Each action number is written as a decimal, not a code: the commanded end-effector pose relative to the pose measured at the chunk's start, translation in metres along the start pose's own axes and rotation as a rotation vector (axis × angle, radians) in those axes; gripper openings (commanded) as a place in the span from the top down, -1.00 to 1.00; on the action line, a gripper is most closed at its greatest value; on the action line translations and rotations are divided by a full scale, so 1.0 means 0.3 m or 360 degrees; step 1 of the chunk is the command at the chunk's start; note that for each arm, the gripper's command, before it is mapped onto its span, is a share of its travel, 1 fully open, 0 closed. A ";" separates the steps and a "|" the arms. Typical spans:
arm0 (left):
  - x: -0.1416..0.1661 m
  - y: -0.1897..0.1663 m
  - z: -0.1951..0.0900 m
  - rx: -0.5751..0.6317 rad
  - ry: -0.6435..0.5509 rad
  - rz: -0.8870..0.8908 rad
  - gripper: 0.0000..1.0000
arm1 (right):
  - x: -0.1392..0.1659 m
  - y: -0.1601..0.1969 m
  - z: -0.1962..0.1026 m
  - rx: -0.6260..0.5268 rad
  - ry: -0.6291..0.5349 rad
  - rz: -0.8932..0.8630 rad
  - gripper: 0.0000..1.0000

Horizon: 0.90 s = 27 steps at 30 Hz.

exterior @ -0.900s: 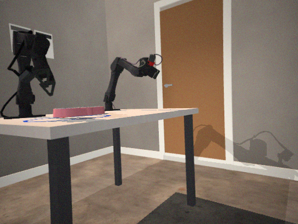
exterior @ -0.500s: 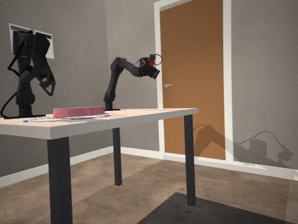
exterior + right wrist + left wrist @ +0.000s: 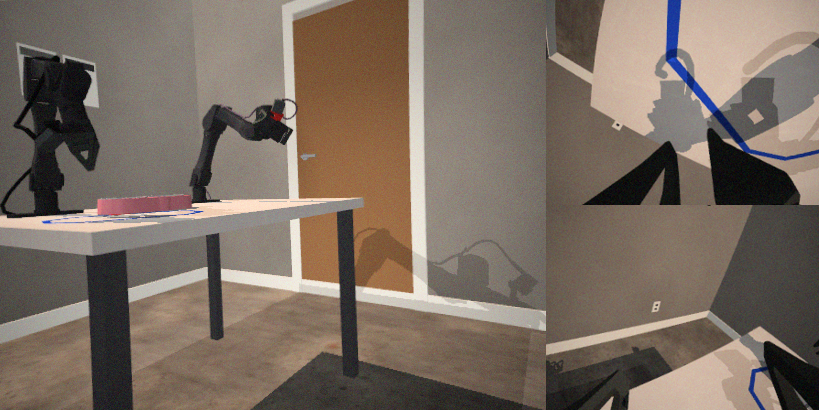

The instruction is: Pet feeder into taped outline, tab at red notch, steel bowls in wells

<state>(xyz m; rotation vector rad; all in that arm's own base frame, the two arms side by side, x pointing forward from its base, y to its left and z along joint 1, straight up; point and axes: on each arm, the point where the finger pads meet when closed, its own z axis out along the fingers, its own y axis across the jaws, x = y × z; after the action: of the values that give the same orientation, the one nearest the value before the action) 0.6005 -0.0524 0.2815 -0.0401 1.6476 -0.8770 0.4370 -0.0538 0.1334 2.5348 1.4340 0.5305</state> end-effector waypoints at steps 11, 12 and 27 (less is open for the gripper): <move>-0.062 -0.082 -0.032 -0.0018 -0.0055 0.0099 -1.00 | 0.048 -0.078 0.046 0.0120 0.0019 -0.0047 0.40; -0.085 -0.094 -0.043 -0.0041 -0.0073 0.0129 -1.00 | 0.083 -0.063 -0.006 0.0066 0.0060 -0.0070 0.40; -0.188 -0.248 -0.344 -0.0521 -0.0154 0.0555 -1.00 | 0.393 -0.429 -0.003 0.0398 0.0229 -0.0463 0.40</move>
<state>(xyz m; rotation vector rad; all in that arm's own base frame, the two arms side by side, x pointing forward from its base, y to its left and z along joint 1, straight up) 0.5199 -0.0325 0.3644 -0.0158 1.5984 -0.4806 0.4070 0.0904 0.1085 2.4551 1.9196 0.5052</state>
